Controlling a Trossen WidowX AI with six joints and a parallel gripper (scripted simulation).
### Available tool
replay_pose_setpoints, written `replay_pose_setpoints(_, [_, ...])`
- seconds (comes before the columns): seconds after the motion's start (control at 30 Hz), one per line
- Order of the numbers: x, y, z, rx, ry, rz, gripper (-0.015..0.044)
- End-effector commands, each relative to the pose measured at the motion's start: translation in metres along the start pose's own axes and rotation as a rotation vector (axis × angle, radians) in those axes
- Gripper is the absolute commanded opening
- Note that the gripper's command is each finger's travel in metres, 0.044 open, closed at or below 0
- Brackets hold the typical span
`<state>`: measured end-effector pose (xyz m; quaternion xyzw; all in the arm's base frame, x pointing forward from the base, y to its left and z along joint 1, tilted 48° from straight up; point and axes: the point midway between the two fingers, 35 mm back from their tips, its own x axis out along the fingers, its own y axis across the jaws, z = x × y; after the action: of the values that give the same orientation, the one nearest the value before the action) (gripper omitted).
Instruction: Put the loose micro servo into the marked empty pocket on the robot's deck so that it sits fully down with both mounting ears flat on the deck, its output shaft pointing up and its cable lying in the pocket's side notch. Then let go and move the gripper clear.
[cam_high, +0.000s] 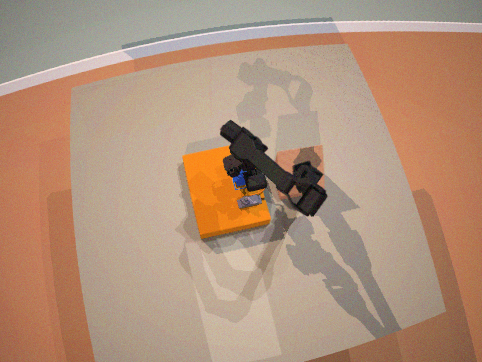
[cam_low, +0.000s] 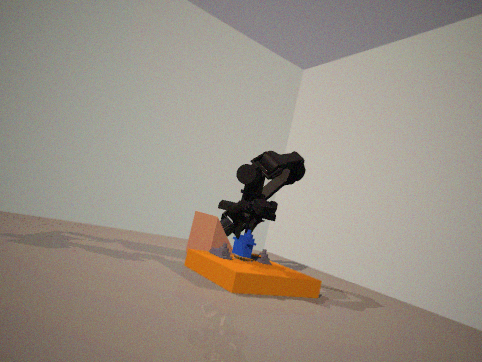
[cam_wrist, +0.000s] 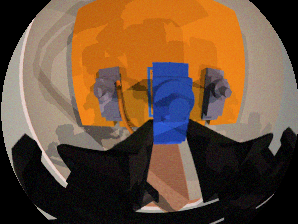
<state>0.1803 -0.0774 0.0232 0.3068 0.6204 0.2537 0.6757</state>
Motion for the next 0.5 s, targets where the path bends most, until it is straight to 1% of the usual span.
replay_pose_setpoints(0.0, [0.0006,0.0001,0.0007,0.004,-0.004,0.001,0.0000])
replay_pose_setpoints(0.47, [0.0097,0.0002,0.0007,0.004,-0.005,0.002,0.0000])
